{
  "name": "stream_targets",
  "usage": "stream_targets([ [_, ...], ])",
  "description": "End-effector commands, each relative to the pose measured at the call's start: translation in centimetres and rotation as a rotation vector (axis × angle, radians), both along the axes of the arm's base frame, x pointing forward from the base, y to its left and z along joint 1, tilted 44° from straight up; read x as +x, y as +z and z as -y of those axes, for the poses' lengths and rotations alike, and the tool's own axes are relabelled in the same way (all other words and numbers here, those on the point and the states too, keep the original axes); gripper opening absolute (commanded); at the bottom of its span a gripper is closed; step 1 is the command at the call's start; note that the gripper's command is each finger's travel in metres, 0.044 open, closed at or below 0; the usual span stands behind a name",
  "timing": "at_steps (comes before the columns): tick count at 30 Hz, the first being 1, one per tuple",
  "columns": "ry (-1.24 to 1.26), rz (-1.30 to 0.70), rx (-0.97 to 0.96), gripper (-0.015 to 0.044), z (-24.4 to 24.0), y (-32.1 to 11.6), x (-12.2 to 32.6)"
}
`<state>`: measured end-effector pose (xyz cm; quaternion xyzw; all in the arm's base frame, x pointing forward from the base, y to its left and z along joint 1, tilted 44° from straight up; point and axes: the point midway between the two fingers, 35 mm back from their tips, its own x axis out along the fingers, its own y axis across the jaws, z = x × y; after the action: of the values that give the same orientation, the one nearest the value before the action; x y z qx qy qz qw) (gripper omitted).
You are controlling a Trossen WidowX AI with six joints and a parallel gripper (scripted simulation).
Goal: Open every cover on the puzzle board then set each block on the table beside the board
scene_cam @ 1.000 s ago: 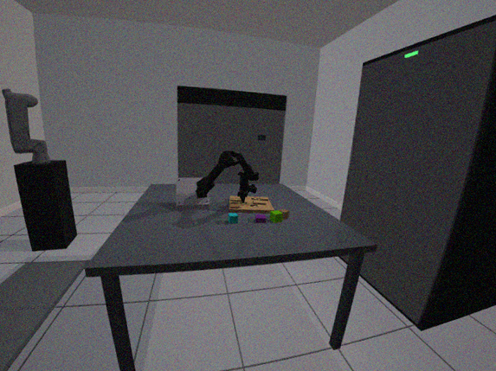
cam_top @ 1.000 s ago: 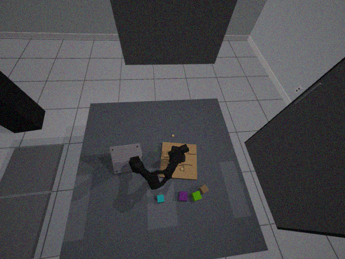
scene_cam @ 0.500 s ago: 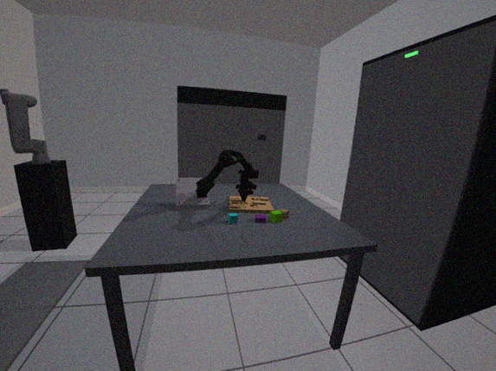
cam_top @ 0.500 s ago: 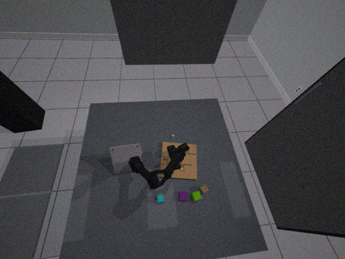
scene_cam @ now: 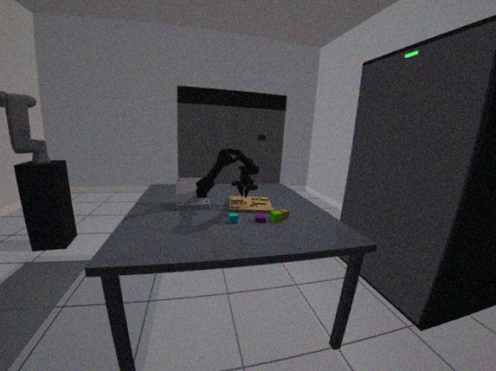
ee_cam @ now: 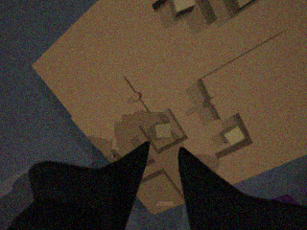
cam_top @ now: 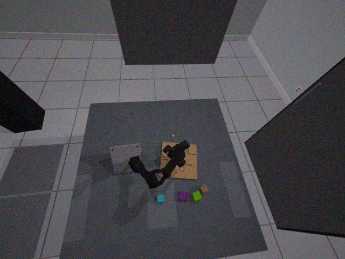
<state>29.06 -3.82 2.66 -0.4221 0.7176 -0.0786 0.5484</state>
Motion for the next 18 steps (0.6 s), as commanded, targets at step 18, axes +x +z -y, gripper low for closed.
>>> stream_targets([
  [18, 0.209, -0.204, 0.017, 0.0144, -0.1, 0.2, 0.0],
])
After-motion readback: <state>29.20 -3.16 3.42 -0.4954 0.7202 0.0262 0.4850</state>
